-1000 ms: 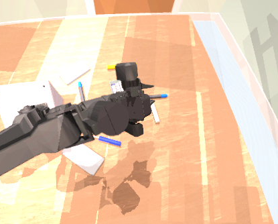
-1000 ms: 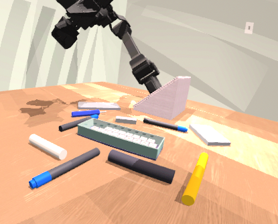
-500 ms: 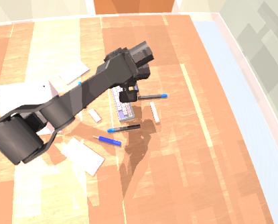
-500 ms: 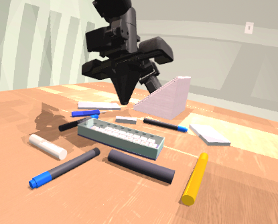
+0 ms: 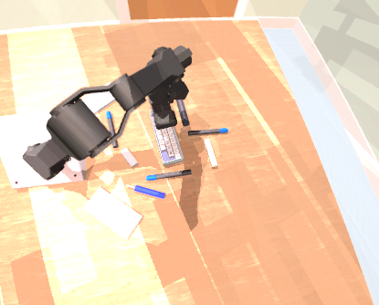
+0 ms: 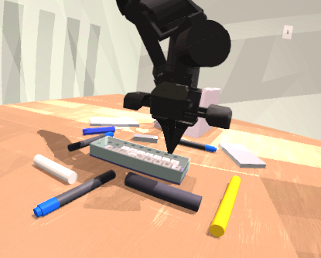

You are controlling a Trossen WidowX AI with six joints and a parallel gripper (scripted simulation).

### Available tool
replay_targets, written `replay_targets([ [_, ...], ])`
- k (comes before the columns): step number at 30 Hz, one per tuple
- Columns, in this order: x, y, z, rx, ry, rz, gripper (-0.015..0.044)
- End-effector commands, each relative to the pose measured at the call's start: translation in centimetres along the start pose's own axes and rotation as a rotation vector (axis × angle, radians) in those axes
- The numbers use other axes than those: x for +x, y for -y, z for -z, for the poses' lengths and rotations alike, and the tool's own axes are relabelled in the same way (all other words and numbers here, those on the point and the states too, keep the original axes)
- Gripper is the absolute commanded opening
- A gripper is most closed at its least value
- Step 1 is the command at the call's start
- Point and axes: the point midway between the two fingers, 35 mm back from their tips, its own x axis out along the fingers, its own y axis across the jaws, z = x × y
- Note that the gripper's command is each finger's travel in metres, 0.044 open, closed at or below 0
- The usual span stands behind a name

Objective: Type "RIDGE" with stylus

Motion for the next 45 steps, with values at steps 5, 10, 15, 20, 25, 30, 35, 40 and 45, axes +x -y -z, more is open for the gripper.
replay_targets([
  [5,-0.1,4.0,-0.2,0.003,0.002,0.006,0.0],
  [10,-0.1,6.4,-0.1,0.003,0.001,0.009,0.0],
  [15,-0.1,6.4,-0.1,0.003,0.001,0.009,0.0],
  [20,-0.1,7.4,-0.2,0.003,0.001,0.008,0.0],
  [25,-0.1,12.8,-0.1,0.003,0.001,0.012,0.0],
  [30,-0.1,12.8,-0.1,0.003,0.001,0.012,0.0],
  [35,-0.1,12.8,-0.1,0.003,0.001,0.012,0.0],
  [40,-0.1,10.3,2.8,0.002,0.0,0.01,0.0],
  [45,-0.1,10.1,2.9,0.002,0.0,0.01,0.0],
])
